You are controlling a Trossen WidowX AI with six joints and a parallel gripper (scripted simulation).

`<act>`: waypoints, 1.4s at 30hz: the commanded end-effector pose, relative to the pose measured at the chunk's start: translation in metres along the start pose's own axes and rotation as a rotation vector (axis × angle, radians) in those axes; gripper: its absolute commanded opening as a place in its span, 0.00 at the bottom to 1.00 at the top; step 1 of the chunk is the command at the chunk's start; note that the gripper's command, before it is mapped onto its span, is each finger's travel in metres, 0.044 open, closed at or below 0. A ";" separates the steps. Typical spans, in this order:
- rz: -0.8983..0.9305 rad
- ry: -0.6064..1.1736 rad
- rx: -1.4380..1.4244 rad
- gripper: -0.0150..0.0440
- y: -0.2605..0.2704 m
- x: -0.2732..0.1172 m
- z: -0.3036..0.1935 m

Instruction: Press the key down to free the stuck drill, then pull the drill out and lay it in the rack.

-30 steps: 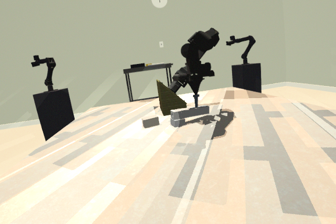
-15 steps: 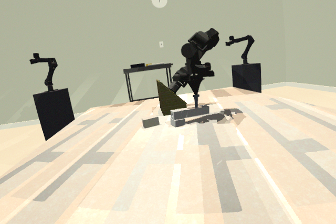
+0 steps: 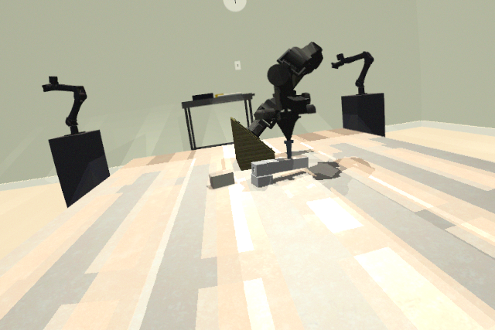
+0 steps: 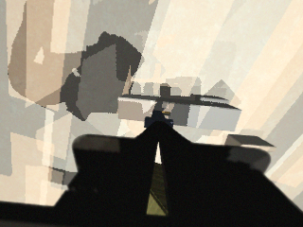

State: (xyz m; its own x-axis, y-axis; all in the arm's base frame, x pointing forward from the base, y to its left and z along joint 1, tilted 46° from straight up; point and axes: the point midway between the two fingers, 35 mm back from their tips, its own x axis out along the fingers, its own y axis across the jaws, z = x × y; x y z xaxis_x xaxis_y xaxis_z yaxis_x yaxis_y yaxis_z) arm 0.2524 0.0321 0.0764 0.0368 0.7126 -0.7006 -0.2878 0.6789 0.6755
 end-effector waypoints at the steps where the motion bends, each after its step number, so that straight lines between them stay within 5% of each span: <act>1: 0.025 0.045 -0.001 0.25 0.000 0.020 -0.007; 15: 0.025 0.044 -0.001 0.25 0.001 0.029 -0.007; 25: 0.022 0.046 0.000 0.70 -0.005 -0.047 0.004; 29: 0.017 0.032 -0.014 0.88 -0.007 -0.042 0.006; 32: 0.020 0.031 -0.229 1.00 -0.029 -0.033 0.010; 42: 0.036 0.026 -1.159 1.00 -0.124 0.017 0.008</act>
State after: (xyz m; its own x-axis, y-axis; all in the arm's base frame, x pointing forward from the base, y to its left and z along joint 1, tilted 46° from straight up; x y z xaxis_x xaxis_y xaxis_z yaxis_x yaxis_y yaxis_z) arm 0.2840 -0.0221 0.0391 -0.0029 0.7228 -0.6911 -0.8064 0.4070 0.4291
